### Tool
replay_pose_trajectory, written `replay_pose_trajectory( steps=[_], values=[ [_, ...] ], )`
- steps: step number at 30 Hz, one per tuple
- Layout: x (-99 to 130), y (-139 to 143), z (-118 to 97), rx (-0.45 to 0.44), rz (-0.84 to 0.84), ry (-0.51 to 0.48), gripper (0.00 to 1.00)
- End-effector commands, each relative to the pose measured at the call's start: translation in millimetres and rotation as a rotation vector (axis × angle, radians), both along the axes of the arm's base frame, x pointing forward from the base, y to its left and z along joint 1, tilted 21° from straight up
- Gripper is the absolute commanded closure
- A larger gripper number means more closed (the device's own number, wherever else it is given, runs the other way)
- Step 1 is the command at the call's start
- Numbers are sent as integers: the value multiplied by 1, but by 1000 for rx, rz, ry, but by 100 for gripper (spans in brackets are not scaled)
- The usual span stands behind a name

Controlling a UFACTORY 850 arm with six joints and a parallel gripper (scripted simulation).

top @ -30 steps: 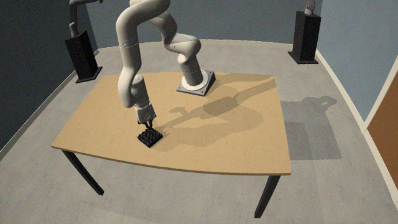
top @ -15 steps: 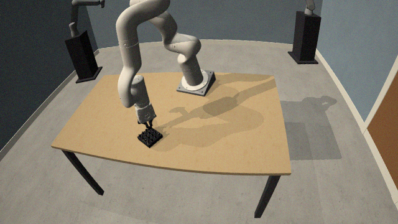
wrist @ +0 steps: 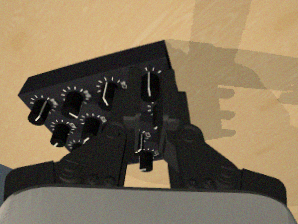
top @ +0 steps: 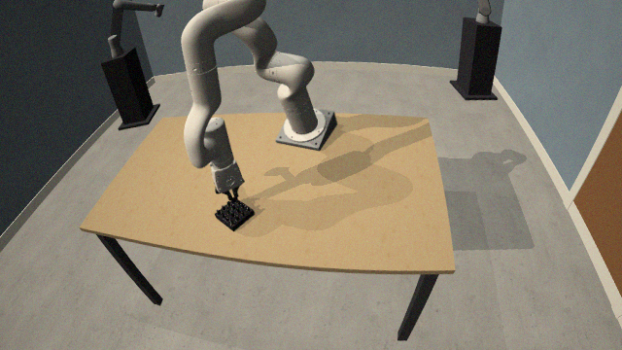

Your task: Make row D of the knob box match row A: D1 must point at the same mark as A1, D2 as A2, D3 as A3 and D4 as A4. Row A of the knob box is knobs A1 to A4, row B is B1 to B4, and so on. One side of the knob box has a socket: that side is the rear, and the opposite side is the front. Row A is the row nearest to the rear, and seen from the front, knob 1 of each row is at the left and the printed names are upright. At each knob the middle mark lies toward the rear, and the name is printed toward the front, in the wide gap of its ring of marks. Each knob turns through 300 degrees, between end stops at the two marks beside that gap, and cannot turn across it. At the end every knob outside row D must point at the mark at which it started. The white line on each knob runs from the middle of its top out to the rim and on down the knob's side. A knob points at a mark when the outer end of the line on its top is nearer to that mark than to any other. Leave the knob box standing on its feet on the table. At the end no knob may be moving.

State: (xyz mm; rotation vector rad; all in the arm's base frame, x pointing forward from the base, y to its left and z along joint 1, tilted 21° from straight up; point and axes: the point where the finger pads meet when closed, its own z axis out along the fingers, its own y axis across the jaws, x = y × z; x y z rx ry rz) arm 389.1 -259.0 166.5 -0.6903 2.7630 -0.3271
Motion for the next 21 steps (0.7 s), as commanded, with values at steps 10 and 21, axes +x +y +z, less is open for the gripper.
replay_pose_trajectory(
  steps=[10,21],
  values=[
    [0,0,1,26,-80,-15,92],
    [0,0,1,91,-274,-46,92]
  ],
)
